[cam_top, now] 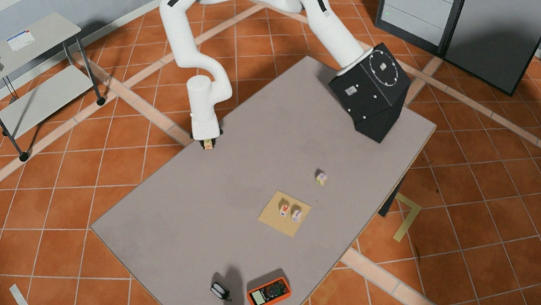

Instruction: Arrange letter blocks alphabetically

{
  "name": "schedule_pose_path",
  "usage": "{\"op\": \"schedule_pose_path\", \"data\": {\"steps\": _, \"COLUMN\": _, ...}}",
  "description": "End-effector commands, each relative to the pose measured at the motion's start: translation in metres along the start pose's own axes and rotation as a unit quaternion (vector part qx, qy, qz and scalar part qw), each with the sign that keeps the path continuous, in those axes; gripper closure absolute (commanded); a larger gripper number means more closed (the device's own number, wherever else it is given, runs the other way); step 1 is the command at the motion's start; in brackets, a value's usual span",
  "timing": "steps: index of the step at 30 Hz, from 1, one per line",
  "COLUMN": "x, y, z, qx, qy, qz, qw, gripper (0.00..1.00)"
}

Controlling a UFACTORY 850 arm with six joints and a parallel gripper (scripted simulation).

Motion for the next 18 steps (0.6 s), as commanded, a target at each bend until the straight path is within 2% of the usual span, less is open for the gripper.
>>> {"op": "schedule_pose_path", "data": {"steps": 1, "x": 0.0, "y": -0.001, "z": -0.027, "qx": 0.001, "qy": -0.001, "qz": 0.0, "qw": 1.0, "gripper": 0.72}}
{"op": "schedule_pose_path", "data": {"steps": 6, "x": 0.0, "y": -0.001, "z": -0.064, "qx": 0.001, "qy": -0.001, "qz": 0.0, "qw": 1.0, "gripper": 0.72}}
{"op": "schedule_pose_path", "data": {"steps": 9, "x": 0.0, "y": -0.001, "z": -0.081, "qx": 0.001, "qy": -0.001, "qz": 0.0, "qw": 1.0, "gripper": 0.72}}
{"op": "schedule_pose_path", "data": {"steps": 18, "x": 0.0, "y": -0.001, "z": -0.091, "qx": 0.001, "qy": -0.001, "qz": 0.0, "qw": 1.0, "gripper": 0.72}}
Point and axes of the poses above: the point where the finger pads meet when closed, its own z axis out along the fingers, its own y axis across the jaws, x = y × z, the point moved 2 cm from there along -z, back along the fingers, and after that the axes turned 11 degrees about z, right-handed, at the moved point
